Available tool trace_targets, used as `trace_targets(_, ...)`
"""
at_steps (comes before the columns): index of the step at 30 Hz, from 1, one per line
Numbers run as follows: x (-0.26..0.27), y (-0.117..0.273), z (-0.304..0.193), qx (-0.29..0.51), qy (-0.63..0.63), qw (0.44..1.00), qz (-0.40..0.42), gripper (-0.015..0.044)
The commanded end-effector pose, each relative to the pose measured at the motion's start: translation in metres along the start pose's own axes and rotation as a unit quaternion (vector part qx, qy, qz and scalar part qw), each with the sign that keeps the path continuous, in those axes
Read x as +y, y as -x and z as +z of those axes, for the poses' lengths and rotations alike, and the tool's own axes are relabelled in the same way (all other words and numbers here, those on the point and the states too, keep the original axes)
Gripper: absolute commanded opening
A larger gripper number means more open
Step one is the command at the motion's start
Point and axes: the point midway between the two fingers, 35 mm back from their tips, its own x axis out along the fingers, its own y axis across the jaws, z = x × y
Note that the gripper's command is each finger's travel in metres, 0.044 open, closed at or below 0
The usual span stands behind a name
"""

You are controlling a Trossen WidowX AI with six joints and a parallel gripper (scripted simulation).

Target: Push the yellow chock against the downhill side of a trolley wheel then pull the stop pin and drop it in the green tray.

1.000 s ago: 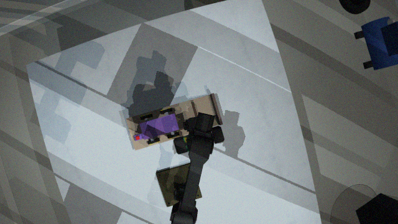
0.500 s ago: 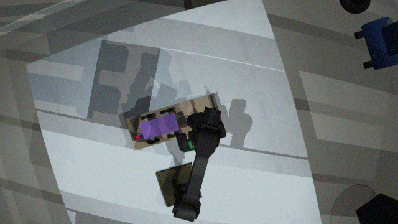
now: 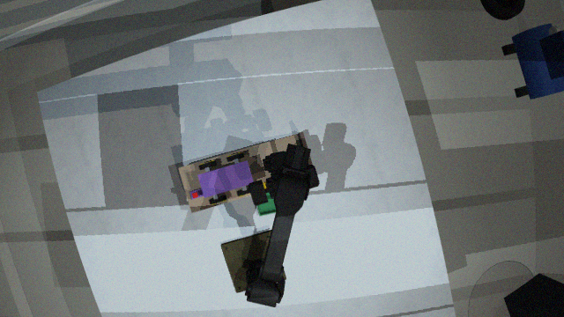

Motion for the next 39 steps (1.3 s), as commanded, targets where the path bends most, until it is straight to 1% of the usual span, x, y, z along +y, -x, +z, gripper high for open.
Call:
trace_targets(1, 0.001, -0.013, 0.0, 0.004, -0.003, 1.0, 0.004, 0.0)
trace_targets(24, 0.002, -0.058, 0.0, 0.004, -0.003, 1.0, 0.004, 0.0)
trace_targets(39, 0.012, -0.054, 0.003, 0.004, -0.003, 1.0, 0.005, 0.0)
